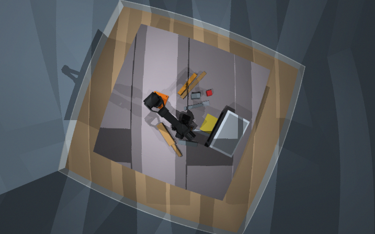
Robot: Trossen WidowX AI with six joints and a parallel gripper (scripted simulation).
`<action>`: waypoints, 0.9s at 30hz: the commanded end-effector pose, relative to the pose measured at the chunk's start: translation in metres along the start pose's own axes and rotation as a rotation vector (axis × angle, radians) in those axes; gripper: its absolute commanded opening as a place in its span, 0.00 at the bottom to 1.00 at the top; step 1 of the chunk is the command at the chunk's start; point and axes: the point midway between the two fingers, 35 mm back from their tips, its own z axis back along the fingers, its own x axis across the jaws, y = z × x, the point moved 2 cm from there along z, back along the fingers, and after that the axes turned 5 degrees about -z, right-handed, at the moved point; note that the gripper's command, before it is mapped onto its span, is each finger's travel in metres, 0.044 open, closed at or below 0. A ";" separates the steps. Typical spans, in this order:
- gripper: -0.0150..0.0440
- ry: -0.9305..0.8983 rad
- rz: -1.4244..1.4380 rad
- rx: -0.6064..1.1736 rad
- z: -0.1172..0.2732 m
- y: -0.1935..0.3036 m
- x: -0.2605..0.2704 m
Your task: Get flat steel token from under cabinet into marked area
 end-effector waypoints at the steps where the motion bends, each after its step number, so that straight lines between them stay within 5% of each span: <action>1: 0.25 0.001 0.001 -0.002 -0.001 -0.007 0.001; 27: 0.25 0.001 0.001 -0.004 -0.001 -0.042 0.006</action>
